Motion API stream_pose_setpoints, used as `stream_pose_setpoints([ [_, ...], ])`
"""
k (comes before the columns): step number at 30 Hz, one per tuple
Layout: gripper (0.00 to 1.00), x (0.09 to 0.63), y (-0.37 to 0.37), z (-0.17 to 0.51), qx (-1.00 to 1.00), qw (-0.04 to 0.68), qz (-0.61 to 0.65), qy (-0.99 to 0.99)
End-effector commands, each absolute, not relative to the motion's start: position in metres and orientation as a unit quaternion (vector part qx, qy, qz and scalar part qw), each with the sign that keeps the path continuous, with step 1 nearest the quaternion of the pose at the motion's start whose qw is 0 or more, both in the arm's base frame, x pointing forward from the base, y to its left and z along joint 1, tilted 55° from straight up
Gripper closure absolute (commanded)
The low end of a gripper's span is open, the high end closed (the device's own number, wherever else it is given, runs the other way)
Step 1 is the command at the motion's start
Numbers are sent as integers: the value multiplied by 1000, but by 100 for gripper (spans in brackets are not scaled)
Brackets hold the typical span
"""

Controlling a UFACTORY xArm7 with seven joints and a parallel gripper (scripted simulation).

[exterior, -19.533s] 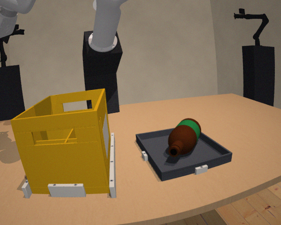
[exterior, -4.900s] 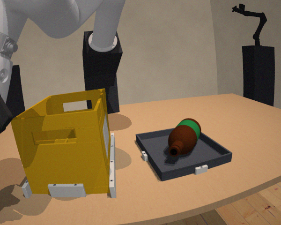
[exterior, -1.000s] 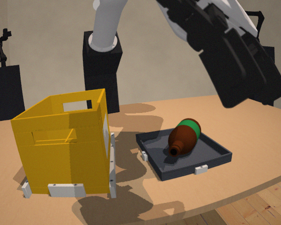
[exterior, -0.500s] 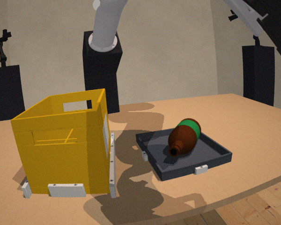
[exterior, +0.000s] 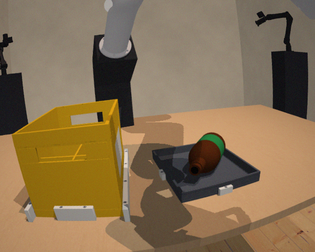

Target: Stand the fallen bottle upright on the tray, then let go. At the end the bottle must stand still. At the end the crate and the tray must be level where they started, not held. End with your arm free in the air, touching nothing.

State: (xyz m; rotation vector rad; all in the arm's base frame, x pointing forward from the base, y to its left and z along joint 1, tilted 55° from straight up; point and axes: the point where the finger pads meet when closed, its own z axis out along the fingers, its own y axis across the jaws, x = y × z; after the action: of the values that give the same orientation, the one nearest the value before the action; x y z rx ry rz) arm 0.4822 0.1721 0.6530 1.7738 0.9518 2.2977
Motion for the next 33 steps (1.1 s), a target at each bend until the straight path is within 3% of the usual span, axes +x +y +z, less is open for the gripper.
stream_pose_setpoints([
  [1,0,480,174,656,577,44,753,313],
  [4,0,443,213,684,528,50,772,350],
  [33,0,424,229,689,499,74,777,378],
])
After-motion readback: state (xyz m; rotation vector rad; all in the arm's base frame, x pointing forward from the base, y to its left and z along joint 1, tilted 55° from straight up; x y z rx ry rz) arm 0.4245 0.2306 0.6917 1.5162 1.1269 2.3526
